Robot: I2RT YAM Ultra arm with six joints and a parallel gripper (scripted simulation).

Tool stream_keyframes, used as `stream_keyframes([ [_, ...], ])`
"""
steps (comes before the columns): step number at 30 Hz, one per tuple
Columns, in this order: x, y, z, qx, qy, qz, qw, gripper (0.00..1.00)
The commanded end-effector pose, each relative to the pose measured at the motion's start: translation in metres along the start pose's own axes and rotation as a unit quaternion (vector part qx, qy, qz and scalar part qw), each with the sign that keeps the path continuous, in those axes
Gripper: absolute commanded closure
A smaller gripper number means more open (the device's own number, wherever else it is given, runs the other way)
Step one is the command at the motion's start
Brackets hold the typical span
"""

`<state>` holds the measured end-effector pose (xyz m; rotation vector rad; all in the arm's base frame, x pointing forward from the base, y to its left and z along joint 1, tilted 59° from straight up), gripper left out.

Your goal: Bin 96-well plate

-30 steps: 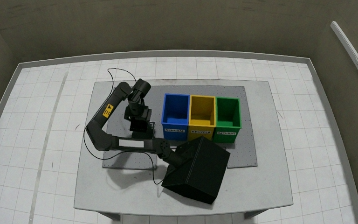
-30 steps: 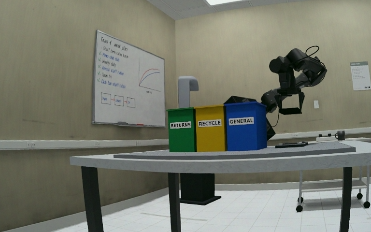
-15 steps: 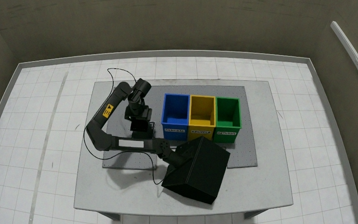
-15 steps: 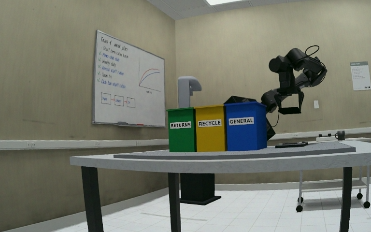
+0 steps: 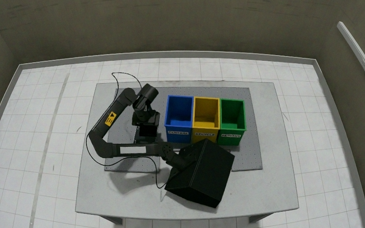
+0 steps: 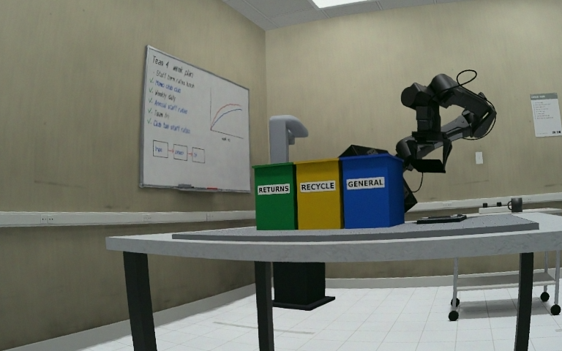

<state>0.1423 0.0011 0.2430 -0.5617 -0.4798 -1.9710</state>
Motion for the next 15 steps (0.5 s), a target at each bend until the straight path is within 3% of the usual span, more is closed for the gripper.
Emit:
stream_keyframes([
  [1, 0.006, 0.002, -0.021, 0.001, 0.037, 0.053, 0.998, 1.00],
  [15, 0.013, -0.005, -0.060, 0.001, 0.037, 0.053, 0.998, 1.00],
])
Point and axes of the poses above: the point where the finger pads meet when closed, its own x axis back along the fingers, its own z axis across the jaws, y = z × x, the point moved 8 cm from there along x, back along the fingers, and after that the axes turned 13 degrees about -x, right-handed, at the moved point
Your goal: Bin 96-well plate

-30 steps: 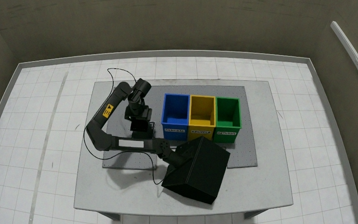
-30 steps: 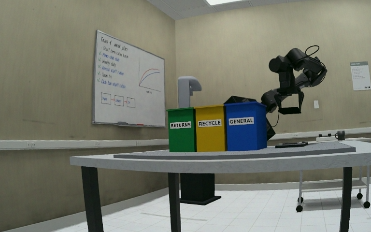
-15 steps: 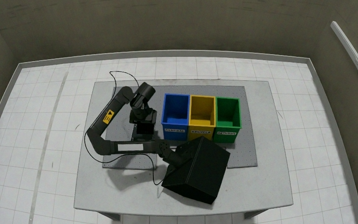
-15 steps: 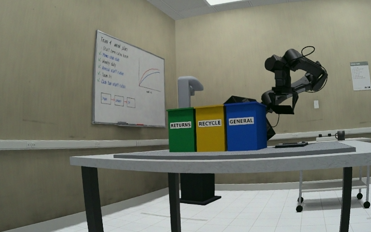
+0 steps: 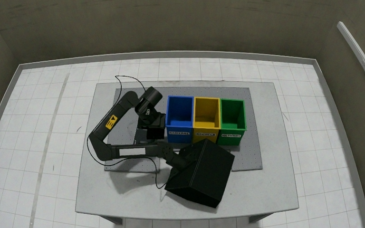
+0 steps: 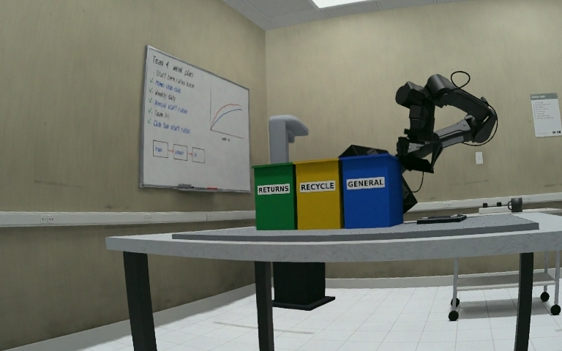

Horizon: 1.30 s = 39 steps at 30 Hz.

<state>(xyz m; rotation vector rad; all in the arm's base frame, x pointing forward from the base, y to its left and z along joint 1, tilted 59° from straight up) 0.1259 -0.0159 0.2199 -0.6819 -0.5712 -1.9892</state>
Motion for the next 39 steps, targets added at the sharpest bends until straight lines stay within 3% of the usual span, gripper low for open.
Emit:
stream_keyframes([
  [1, 0.004, 0.004, -0.033, 0.005, 0.099, 0.076, 0.992, 1.00],
  [26, 0.007, -0.011, -0.110, -0.001, 0.104, 0.079, 0.991, 1.00],
  [39, 0.013, -0.012, -0.151, 0.010, 0.089, 0.072, 0.993, 1.00],
])
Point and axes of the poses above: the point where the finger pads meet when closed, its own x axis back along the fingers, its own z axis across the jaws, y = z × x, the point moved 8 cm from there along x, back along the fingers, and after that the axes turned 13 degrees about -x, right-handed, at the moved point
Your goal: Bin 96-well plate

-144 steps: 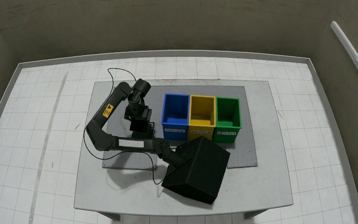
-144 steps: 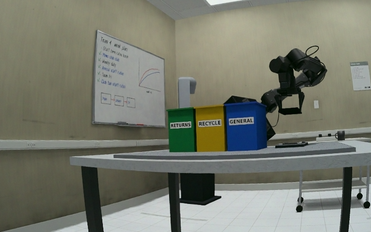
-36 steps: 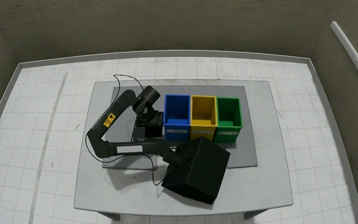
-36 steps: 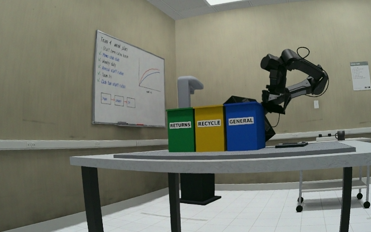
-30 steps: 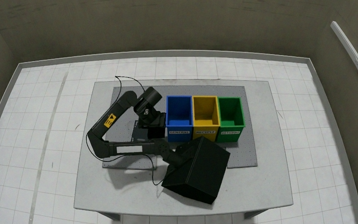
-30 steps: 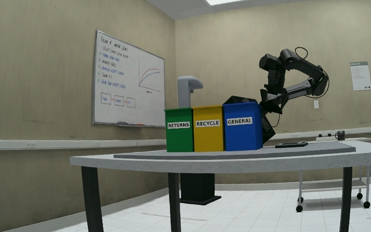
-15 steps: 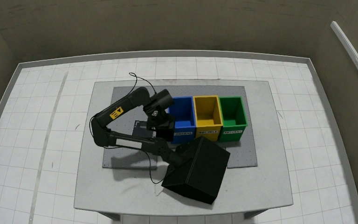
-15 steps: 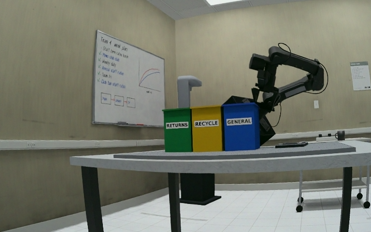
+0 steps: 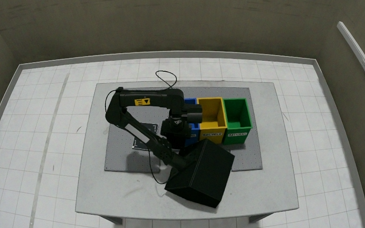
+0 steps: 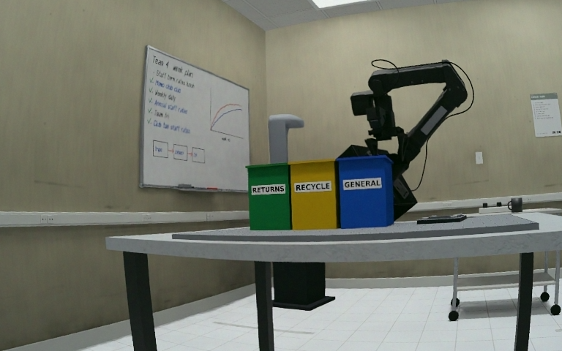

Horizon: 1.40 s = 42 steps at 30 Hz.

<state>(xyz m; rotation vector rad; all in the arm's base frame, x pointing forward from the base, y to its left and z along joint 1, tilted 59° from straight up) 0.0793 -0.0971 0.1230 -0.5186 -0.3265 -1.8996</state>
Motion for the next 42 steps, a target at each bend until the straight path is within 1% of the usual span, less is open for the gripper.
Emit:
stream_keyframes([
  [1, 0.012, 0.001, -0.019, 0.035, -0.021, -0.005, 0.999, 1.00],
  [6, 0.016, -0.001, -0.033, 0.035, -0.021, -0.005, 0.999, 1.00],
  [10, 0.016, -0.001, -0.033, 0.035, -0.021, -0.005, 0.999, 1.00],
  [12, 0.018, 0.000, -0.031, 0.038, -0.027, -0.007, 0.999, 1.00],
  [15, 0.018, -0.001, -0.029, 0.042, -0.036, -0.009, 0.998, 1.00],
  [42, 0.018, -0.001, -0.029, 0.042, -0.036, -0.009, 0.998, 1.00],
])
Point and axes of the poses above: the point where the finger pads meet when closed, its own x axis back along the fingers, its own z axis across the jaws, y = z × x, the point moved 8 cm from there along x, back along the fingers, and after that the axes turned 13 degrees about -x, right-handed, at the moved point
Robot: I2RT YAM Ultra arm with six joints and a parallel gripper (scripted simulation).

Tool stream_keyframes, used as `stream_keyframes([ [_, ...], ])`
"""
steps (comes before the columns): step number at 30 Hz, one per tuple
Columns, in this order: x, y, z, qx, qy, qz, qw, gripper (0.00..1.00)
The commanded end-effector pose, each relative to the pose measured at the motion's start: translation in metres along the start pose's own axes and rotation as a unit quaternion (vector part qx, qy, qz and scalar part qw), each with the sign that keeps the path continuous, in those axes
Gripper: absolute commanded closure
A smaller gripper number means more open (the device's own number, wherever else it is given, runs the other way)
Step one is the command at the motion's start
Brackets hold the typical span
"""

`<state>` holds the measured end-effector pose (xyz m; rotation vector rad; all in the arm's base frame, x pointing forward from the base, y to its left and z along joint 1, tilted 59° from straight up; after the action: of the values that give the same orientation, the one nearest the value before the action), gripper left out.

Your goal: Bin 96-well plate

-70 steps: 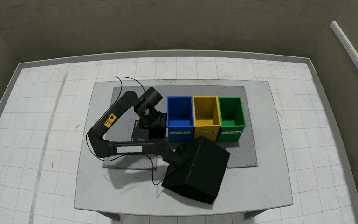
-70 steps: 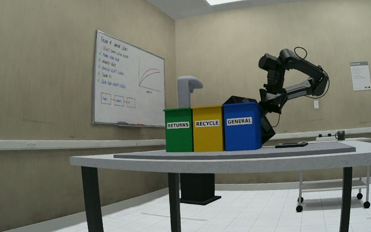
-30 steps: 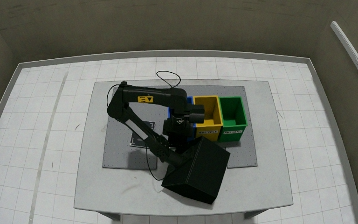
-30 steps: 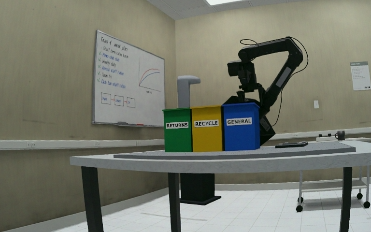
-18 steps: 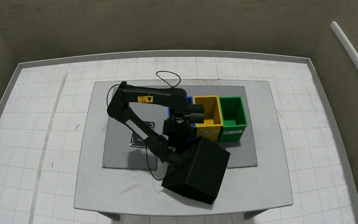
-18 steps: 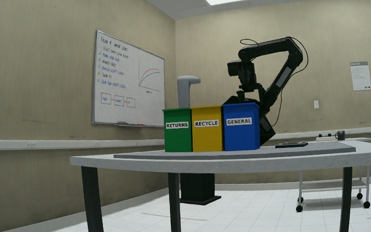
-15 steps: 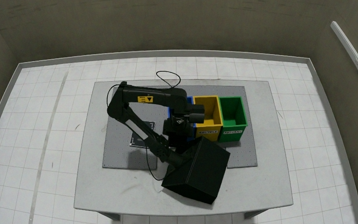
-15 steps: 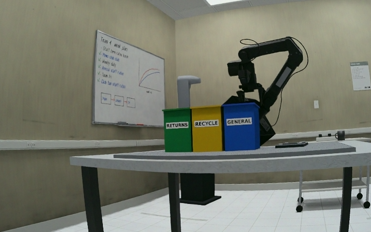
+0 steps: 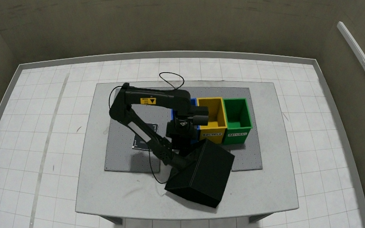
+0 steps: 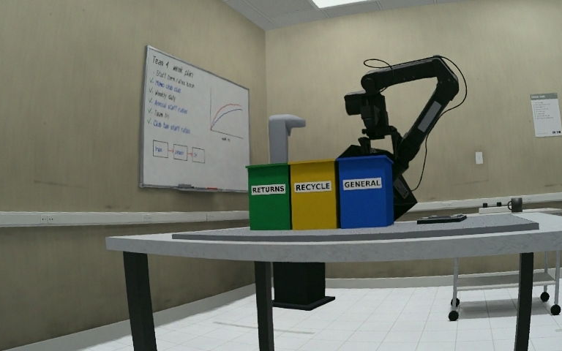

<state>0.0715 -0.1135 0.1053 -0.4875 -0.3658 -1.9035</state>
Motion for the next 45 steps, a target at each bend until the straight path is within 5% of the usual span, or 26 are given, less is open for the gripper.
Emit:
stream_keyframes([
  [1, 0.011, 0.000, -0.005, 0.023, -0.038, -0.002, 0.999, 1.00],
  [28, 0.011, 0.000, -0.005, 0.023, -0.038, -0.002, 0.999, 1.00],
  [45, 0.007, 0.048, 0.022, 0.017, -0.022, 0.000, 1.000, 1.00],
])
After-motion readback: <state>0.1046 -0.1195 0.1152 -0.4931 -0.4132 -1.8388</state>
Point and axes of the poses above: the point where the finger pads meet when closed, its own x axis back along the fingers, its own z axis across the jaws, y = z × x, the point moved 8 cm from there along x, back along the fingers, and after that the axes turned 13 degrees about -x, right-handed, at the moved point
